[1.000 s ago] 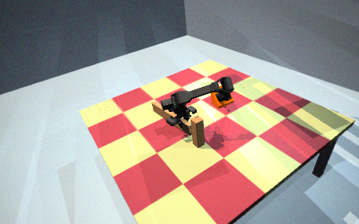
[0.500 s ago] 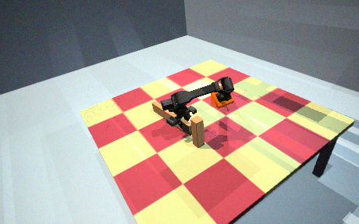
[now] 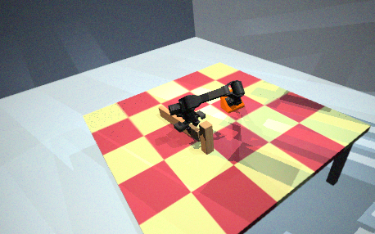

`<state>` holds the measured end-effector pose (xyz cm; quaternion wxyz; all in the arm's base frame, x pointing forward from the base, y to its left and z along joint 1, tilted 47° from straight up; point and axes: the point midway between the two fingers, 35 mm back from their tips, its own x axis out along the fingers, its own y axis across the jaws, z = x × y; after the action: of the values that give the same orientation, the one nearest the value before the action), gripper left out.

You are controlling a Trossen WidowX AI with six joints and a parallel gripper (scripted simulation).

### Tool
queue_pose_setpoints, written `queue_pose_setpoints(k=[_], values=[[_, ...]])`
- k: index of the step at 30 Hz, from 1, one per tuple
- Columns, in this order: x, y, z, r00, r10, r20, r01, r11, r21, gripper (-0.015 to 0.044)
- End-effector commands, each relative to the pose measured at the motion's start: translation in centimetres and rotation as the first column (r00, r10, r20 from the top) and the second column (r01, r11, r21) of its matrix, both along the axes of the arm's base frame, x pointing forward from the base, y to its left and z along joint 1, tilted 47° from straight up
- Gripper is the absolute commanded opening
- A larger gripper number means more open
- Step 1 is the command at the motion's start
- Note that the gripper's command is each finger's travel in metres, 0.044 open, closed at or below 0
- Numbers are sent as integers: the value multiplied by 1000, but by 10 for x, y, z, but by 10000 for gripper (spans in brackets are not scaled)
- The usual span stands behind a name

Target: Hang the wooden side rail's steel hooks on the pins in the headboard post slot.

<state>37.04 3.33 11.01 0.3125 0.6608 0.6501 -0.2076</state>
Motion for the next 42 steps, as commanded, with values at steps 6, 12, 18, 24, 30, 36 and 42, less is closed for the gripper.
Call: queue_pose_setpoints(k=[6, 12, 18, 24, 30, 36, 42], values=[[1, -1, 5, 1000, -9, 5, 9, 1000, 2, 0], [1, 0, 5, 1000, -9, 5, 9, 1000, 2, 0], [1, 0, 5, 1000, -9, 5, 9, 1000, 2, 0], [1, 1, 6, 1000, -9, 5, 9, 1000, 2, 0], [1, 1, 6, 1000, -9, 5, 9, 1000, 2, 0], [1, 2, 7, 1000, -9, 5, 9, 1000, 2, 0], [1, 2, 7, 1000, -9, 5, 9, 1000, 2, 0]])
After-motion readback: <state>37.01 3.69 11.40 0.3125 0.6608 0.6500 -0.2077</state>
